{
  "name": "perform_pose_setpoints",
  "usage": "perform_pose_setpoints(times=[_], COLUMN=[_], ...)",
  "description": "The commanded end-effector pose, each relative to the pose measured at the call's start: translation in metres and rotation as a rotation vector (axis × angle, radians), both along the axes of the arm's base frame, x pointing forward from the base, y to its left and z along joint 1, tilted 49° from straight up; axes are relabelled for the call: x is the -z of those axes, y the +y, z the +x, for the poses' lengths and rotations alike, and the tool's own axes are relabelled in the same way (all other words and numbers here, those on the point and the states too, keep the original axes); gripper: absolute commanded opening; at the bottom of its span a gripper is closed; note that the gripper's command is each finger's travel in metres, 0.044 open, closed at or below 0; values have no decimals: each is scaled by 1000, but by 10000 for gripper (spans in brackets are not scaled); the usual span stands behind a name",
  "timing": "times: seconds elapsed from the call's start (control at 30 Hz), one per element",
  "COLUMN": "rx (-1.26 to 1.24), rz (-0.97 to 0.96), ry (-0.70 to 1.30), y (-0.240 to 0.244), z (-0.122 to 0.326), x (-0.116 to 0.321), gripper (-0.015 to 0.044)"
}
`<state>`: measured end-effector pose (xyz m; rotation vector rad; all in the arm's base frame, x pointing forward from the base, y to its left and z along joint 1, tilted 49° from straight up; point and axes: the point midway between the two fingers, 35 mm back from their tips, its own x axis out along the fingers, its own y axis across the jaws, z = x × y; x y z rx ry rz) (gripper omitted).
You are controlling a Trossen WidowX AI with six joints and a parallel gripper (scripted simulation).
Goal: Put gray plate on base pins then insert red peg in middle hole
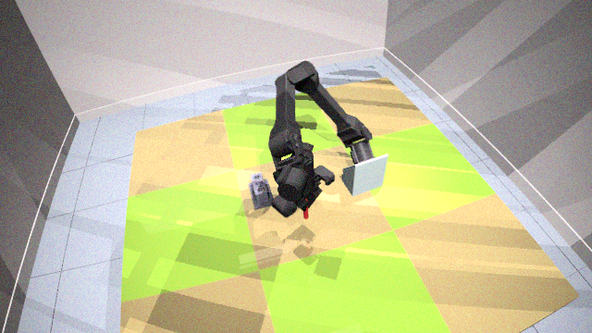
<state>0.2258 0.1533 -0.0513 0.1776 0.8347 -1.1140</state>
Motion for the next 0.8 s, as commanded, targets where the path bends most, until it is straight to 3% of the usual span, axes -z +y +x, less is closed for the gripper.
perform_pose_setpoints(times=[0.0,0.77], rx=[-7,-13], rz=[7,32], ry=[-1,10], y=[-1,-20], z=[8,47], x=[-7,-44], gripper=[0,0])
